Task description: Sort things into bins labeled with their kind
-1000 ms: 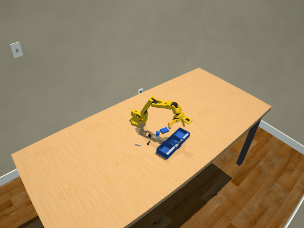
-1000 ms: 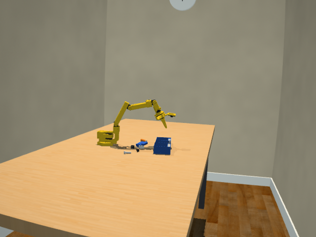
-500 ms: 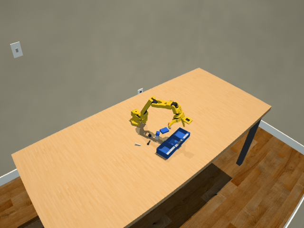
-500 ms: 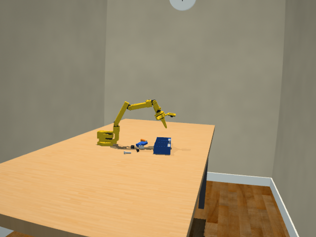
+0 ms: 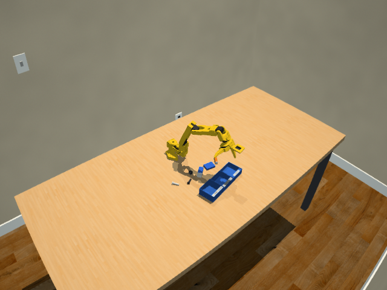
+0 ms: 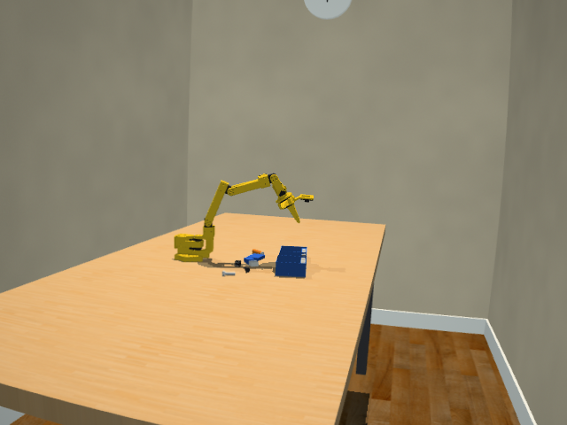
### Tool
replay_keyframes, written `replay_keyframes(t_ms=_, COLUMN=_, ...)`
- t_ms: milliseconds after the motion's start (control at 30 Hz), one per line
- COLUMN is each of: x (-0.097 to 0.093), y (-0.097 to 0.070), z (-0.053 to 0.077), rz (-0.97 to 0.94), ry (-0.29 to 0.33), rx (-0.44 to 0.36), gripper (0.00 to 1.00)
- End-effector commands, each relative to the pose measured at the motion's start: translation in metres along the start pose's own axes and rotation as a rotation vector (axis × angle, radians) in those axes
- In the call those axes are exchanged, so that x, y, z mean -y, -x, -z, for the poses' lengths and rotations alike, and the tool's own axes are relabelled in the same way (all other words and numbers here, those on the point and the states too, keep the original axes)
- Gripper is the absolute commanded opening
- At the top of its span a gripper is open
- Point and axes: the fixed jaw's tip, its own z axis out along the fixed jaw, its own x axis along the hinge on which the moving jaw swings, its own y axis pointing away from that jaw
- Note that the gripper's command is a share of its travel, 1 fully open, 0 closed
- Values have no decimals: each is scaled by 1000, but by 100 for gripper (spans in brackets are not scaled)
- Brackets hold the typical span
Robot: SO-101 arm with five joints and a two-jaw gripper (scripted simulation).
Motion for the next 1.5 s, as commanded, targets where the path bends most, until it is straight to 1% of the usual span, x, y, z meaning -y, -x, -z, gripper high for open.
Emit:
replay_keyframes(t_ms=0, x=-7, y=18, z=31, rz=-2, ry=38, rx=127, gripper=100)
replay_keyframes(t_ms=133, x=-8, y=22, z=41, rz=-2, ry=47, rx=165, gripper=100)
replay_keyframes(t_ms=233, x=-9, y=24, z=45, rz=-2, ry=50, rx=179, gripper=100)
replay_keyframes(t_ms=467, x=-9, y=24, z=46, rz=-3, ry=51, rx=183, gripper=100)
replay_keyframes(t_ms=567, x=-4, y=23, z=44, rz=-23, ry=41, rx=172, gripper=99)
replay_keyframes(t_ms=667, x=13, y=19, z=39, rz=-95, ry=4, rx=134, gripper=93)
replay_keyframes(t_ms=733, x=31, y=13, z=34, rz=-179, ry=-38, rx=91, gripper=87)
replay_keyframes(t_ms=800, x=55, y=3, z=29, rz=-290, ry=-90, rx=37, gripper=80)
replay_keyframes(t_ms=867, x=55, y=3, z=29, rz=-290, ry=-90, rx=37, gripper=80)
replay_keyframes(t_ms=933, x=81, y=-10, z=25, rz=-421, ry=-148, rx=-24, gripper=71)
replay_keyframes(t_ms=967, x=93, y=-18, z=24, rz=-490, ry=-178, rx=-56, gripper=71)
replay_keyframes(t_ms=1000, x=94, y=-19, z=24, rz=-493, ry=-179, rx=-57, gripper=66)
replay_keyframes(t_ms=1033, x=106, y=-28, z=23, rz=-566, ry=-209, rx=-89, gripper=61)
replay_keyframes(t_ms=1067, x=116, y=-36, z=22, rz=-630, ry=-235, rx=-120, gripper=61)
replay_keyframes(t_ms=1100, x=118, y=-37, z=22, rz=-640, ry=-239, rx=-121, gripper=56)
replay_keyframes(t_ms=1133, x=129, y=-47, z=22, rz=-714, ry=-268, rx=-152, gripper=51)
replay_keyframes(t_ms=1167, x=138, y=-56, z=22, rz=-778, ry=-292, rx=-182, gripper=51)
replay_keyframes(t_ms=1200, x=139, y=-57, z=23, rz=-785, ry=-294, rx=-182, gripper=47)
replay_keyframes(t_ms=1267, x=155, y=-76, z=25, rz=-916, ry=-342, rx=-236, gripper=38)
replay_keyframes(t_ms=1300, x=161, y=-85, z=26, rz=-973, ry=-361, rx=-260, gripper=38)
replay_keyframes(t_ms=1333, x=161, y=-85, z=26, rz=-974, ry=-362, rx=-260, gripper=35)
replay_keyframes(t_ms=1367, x=166, y=-93, z=27, rz=-1024, ry=-379, rx=-281, gripper=31)
replay_keyframes(t_ms=1433, x=166, y=-93, z=27, rz=-1024, ry=-379, rx=-281, gripper=31)
replay_keyframes(t_ms=1467, x=170, y=-99, z=28, rz=-1068, ry=-393, rx=-298, gripper=29)
